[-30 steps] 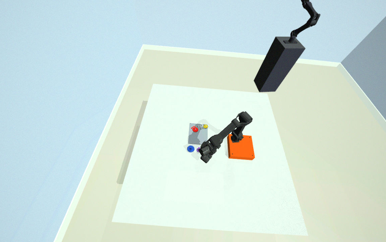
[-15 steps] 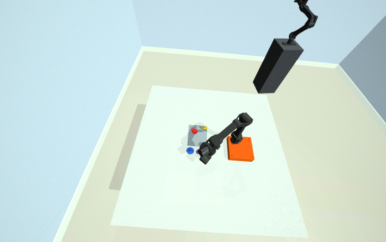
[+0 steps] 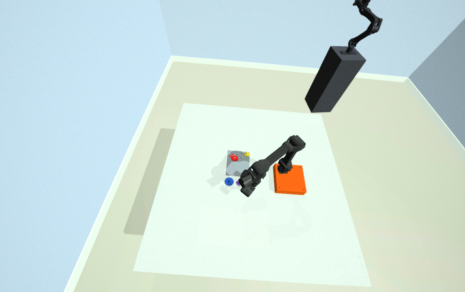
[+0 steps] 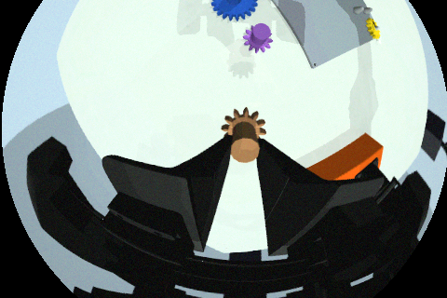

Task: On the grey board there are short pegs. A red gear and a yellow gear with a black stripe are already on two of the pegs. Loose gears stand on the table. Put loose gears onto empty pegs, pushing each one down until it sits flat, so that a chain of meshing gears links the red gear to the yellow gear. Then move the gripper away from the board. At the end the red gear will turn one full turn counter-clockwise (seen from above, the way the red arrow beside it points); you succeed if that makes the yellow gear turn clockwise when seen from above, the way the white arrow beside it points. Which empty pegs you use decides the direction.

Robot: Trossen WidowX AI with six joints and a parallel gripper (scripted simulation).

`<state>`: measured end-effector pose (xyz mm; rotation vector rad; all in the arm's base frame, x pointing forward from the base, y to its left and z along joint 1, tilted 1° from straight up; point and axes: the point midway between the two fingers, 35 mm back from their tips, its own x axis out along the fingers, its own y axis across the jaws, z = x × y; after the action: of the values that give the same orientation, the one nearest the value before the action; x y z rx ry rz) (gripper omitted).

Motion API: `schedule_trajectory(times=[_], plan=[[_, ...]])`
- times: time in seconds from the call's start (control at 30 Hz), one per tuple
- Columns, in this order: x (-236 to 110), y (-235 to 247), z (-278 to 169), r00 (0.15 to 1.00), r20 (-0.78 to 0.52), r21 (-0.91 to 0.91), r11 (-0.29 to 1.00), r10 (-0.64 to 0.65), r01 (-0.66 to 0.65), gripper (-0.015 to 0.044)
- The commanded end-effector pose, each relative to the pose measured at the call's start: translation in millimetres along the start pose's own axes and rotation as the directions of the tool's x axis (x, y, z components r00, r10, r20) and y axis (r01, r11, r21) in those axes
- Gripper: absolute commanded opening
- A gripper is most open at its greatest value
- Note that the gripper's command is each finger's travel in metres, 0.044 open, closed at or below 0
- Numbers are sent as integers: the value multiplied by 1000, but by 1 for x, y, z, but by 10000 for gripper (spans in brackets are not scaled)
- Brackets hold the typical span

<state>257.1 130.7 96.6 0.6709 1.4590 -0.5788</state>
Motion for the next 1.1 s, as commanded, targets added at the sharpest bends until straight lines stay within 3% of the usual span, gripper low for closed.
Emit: schedule_trajectory(times=[0.0, 0.8, 1.07], plan=[[-8, 1, 0, 1000, 4, -9, 1000, -1, 1, 0], [-61, -3, -4, 1000, 4, -24, 1000, -13, 13, 0], [-60, -4, 6, 1000, 5, -24, 1000, -14, 14, 0]])
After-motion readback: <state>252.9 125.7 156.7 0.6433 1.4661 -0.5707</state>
